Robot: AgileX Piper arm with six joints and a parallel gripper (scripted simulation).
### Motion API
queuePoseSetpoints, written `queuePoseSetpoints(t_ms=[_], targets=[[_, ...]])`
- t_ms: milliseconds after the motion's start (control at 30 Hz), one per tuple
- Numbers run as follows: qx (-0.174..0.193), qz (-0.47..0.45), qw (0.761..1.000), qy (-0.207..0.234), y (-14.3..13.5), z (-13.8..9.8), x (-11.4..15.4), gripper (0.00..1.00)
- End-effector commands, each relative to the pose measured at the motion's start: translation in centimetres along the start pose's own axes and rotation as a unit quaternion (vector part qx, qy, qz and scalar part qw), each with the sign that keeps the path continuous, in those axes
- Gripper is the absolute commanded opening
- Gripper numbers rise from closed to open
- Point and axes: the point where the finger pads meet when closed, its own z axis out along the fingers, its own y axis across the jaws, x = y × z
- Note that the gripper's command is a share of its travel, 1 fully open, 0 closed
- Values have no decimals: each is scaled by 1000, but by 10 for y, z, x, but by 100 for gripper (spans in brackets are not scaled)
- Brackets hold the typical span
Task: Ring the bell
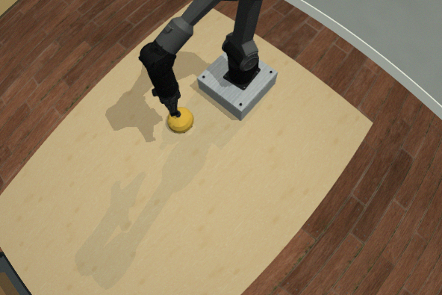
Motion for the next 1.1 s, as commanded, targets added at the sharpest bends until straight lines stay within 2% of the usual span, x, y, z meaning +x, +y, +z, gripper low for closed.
queuePoseSetpoints(t_ms=[0, 667, 1067], targets=[[0, -1, 1000, 1, 0, 2, 1, 0], [0, 0, 1000, 2, 0, 22, 1, 0], [0, 0, 1000, 2, 1, 45, 2, 0]])
